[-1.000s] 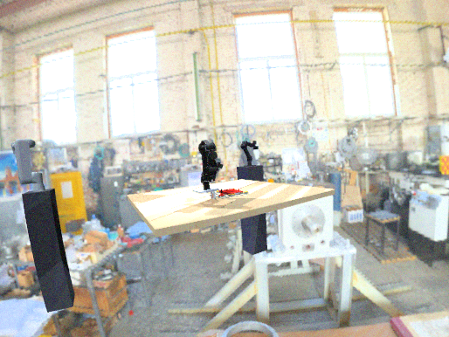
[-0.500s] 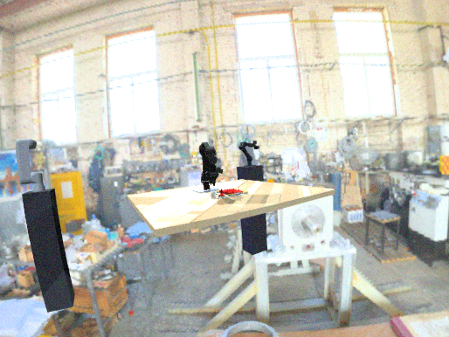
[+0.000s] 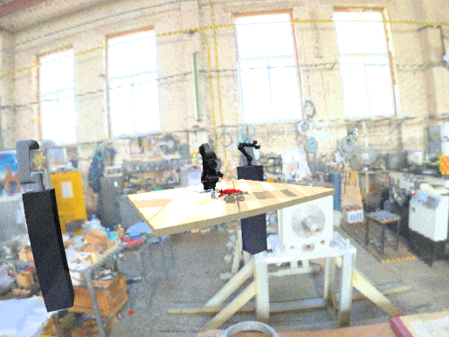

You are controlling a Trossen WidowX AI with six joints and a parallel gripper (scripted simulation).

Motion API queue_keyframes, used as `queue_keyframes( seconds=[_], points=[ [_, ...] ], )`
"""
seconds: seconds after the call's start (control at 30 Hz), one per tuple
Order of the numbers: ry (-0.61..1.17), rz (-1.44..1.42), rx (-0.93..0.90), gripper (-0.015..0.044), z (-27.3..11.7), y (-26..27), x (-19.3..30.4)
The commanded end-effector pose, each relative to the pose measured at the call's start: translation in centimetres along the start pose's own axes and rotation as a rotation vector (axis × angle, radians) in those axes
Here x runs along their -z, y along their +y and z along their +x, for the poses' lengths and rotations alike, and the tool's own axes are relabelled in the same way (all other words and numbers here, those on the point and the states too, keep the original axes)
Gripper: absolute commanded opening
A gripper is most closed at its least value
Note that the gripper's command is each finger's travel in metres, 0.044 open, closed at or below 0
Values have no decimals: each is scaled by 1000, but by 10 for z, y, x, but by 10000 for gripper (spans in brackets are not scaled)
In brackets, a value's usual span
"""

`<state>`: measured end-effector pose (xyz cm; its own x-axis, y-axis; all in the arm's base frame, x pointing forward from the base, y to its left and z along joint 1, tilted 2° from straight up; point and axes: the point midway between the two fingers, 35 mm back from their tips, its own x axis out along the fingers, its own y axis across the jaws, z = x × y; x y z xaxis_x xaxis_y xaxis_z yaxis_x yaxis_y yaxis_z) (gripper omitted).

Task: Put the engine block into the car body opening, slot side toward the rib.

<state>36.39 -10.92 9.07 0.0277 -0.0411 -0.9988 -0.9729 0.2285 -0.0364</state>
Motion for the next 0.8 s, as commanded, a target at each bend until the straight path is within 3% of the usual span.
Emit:
queue_keyframes(
  seconds=[0.0,0.77],
  points=[
    [3,-3,-6,440,8,1,1],
    [3,-4,-7,440,46,3,1]
  ],
)
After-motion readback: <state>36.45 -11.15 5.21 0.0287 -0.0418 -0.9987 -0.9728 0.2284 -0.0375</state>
